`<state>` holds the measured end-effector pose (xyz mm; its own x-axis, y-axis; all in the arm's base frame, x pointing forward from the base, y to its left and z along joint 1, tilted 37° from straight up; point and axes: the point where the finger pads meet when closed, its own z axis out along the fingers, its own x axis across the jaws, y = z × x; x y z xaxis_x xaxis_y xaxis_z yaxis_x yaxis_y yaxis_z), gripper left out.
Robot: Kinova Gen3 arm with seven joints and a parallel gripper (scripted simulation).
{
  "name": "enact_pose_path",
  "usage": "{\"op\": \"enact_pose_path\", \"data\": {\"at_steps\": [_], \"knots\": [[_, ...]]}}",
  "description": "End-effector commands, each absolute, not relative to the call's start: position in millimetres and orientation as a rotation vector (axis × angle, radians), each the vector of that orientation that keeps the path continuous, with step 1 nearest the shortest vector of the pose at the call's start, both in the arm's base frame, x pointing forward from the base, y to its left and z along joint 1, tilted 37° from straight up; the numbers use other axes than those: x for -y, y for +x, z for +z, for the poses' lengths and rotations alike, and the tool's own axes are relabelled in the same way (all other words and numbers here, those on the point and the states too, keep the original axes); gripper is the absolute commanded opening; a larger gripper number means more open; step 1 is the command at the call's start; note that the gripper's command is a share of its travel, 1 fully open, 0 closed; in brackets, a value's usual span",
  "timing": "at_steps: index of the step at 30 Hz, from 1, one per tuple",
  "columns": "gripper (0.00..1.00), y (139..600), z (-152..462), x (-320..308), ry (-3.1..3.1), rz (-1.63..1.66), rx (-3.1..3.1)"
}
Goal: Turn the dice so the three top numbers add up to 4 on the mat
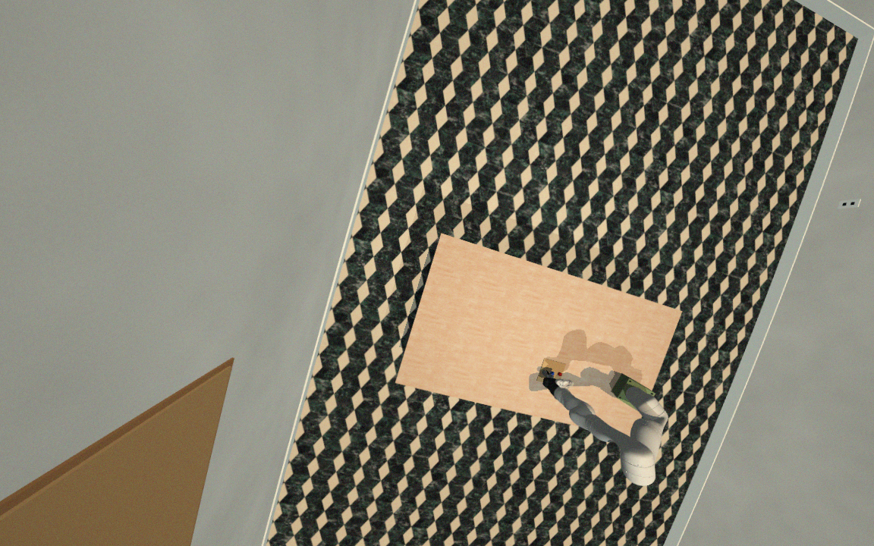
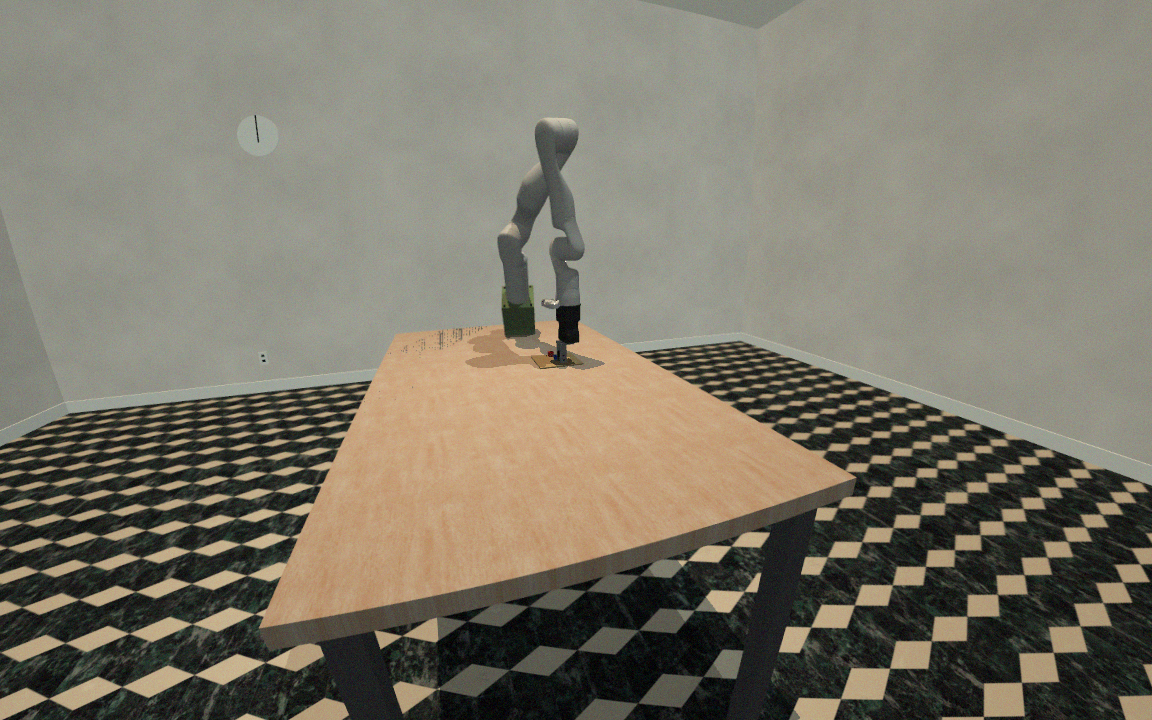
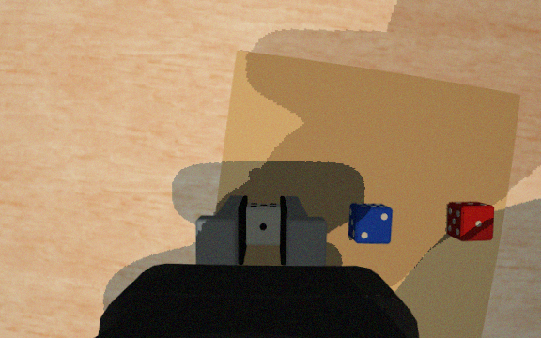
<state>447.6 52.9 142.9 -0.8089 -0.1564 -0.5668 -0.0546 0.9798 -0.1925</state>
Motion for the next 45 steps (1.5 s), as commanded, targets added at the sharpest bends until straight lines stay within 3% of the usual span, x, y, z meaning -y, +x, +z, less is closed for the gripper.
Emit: {"op": "enact_pose_path", "data": {"at_steps": [1,45], "knots": [[0.34,447.6,143.3,-53.1,-0.148,-0.221,-2.509],[0.34,450.0,140.1,-52.6,-0.148,-0.221,-2.509]]}}
